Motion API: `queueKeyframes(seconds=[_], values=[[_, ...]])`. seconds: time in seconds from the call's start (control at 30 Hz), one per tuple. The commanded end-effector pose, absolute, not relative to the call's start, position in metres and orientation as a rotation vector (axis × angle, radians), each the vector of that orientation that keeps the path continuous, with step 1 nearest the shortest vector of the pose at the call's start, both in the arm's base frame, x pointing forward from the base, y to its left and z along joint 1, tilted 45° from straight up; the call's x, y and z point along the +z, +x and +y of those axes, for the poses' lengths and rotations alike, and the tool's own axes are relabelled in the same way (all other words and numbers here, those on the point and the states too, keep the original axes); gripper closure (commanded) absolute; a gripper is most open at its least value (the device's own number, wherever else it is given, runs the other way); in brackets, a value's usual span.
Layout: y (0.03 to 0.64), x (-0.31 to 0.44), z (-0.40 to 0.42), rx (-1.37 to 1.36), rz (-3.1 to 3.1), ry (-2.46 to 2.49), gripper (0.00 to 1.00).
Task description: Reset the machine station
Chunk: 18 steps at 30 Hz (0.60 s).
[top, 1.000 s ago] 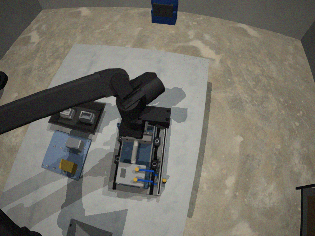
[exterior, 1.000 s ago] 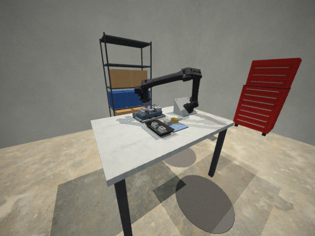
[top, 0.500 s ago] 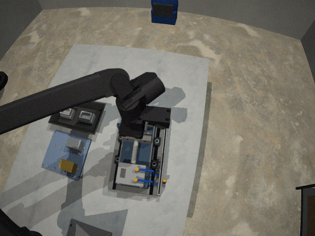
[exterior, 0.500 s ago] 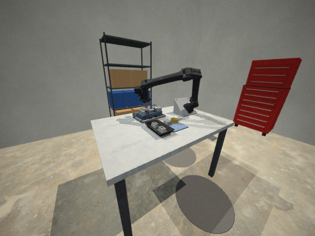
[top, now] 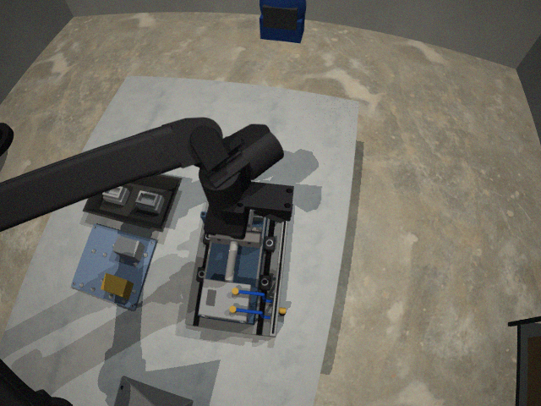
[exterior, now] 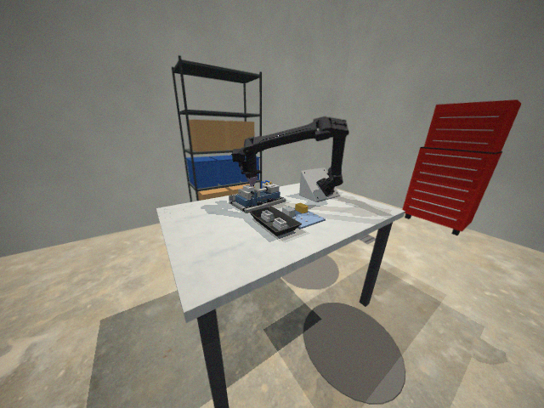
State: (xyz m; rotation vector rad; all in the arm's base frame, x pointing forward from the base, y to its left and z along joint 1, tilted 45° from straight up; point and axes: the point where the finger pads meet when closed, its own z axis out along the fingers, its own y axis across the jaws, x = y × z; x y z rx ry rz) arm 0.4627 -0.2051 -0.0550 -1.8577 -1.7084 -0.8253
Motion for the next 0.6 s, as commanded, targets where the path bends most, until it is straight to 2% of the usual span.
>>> queueKeyframes(seconds=[0.0, 0.57], values=[[0.496, -0.053, -0.208, -0.852, -1.771, -1.854, 1.00], [0.468, -0.050, -0.205, -0.857, -1.777, -1.849, 1.00]])
